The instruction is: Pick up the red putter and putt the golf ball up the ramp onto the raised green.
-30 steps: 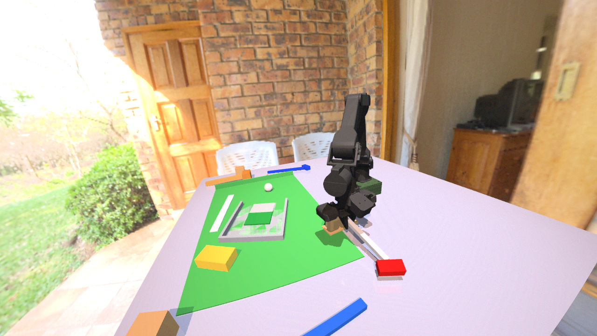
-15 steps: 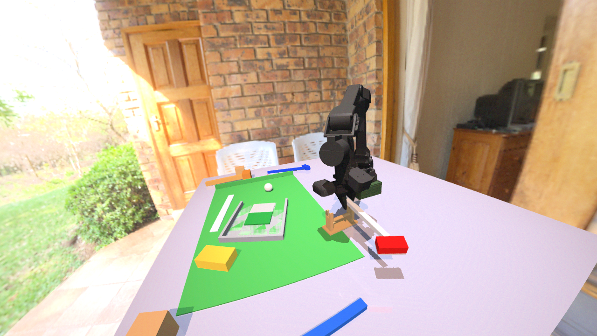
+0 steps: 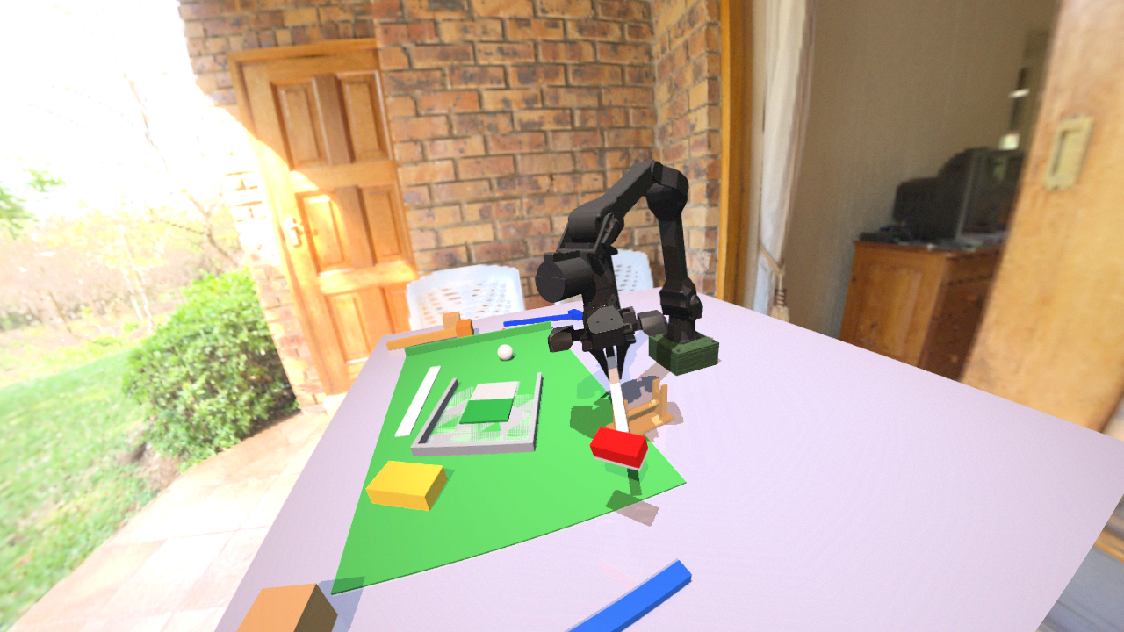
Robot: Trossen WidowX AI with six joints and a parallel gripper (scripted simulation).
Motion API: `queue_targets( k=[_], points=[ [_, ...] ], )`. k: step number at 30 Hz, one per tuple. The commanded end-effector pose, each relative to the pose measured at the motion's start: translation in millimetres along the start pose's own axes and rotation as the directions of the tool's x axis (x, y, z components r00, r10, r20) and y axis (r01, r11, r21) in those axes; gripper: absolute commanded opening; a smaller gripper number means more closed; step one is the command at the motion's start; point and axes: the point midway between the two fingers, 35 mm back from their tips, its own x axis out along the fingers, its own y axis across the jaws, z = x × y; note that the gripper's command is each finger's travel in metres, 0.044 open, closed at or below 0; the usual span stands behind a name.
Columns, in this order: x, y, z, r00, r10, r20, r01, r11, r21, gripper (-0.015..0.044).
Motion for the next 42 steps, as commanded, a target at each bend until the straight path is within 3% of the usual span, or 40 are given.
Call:
queue_targets(
  k=[1, 10, 19, 31, 42],
  points=[
    [-6.5, -9.4, -4.9, 1.0, 0.014, 0.025, -0.016, 0.996, 0.087, 0.0],
    [-21.7, -39.9, -31.2, 0.995, 0.06, 0.075, -0.085, 0.918, 0.387, 0.0],
    [-38.3, -66.8, -60.8, 0.985, 0.091, 0.143, -0.163, 0.748, 0.644, 0.0],
    [-62.4, -96.7, -104.7, 0.962, 0.1, 0.255, -0.273, 0.409, 0.871, 0.0],
    [-86.2, -117.7, -148.8, 0.928, 0.069, 0.367, -0.37, 0.038, 0.928, 0.0]
  ],
)
